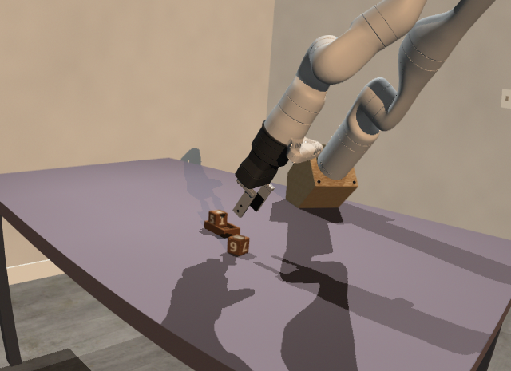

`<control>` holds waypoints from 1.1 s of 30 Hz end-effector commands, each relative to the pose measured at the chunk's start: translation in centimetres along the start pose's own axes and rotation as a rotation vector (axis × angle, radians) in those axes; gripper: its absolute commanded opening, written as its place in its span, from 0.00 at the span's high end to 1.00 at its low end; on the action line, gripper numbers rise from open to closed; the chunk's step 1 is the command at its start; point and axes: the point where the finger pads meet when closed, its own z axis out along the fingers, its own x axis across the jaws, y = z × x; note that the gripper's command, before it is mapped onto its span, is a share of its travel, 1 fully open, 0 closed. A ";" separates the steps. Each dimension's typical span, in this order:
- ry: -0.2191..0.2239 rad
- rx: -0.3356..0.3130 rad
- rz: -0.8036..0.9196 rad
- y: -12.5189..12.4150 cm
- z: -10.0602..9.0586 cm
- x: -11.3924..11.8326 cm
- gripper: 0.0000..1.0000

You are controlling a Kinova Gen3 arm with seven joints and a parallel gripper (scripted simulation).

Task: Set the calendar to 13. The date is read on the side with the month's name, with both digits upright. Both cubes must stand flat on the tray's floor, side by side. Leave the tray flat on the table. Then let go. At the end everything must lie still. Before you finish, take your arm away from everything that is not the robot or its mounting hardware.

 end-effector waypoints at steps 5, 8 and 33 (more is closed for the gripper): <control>-0.014 -0.017 -0.003 -0.1 0.0 -0.4 0.10; -0.016 -0.020 -0.003 -0.1 0.0 -0.5 0.10; -0.038 -0.107 0.002 0.6 0.1 -1.1 0.10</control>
